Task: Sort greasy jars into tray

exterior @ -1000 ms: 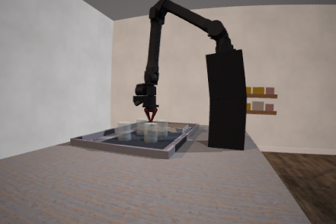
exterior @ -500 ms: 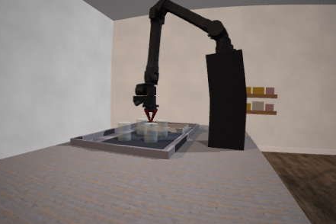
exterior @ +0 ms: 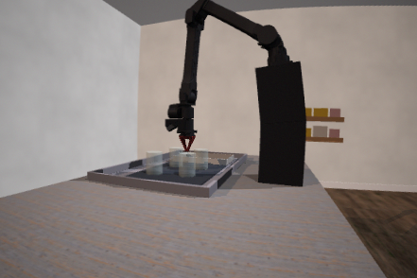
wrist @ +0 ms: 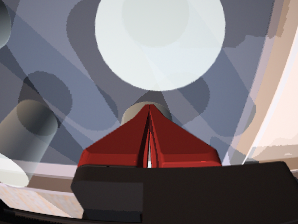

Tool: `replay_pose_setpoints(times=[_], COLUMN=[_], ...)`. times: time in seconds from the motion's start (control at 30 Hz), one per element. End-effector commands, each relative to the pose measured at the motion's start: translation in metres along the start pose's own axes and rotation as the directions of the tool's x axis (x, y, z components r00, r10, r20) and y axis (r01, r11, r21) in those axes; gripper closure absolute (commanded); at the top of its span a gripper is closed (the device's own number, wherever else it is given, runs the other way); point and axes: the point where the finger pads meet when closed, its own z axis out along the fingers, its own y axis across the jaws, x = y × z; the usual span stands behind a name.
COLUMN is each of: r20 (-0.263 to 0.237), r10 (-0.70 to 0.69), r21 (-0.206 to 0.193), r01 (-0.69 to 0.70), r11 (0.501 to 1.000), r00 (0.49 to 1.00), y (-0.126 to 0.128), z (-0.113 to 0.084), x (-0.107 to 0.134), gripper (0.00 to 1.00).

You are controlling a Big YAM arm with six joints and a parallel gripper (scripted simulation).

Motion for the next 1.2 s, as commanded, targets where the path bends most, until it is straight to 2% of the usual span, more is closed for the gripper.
replay_pose_setpoints(times=[0.0, 0.9, 1.17], r20=[-0.005, -0.005, -0.005], r10=[0.008, 0.008, 0.008], r21=[-0.001, -0.001, -0.001], r01=[-0.008, -0.008, -0.008], r11=[1.0, 1.0, 1.0], r00=[1.0, 1.0, 1.0], y=[0.002, 0.002, 0.002], z=[0.002, 0.002, -0.059], x=[-0.001, -0.001, -0.001], gripper=[1.0, 1.0, 1.0])
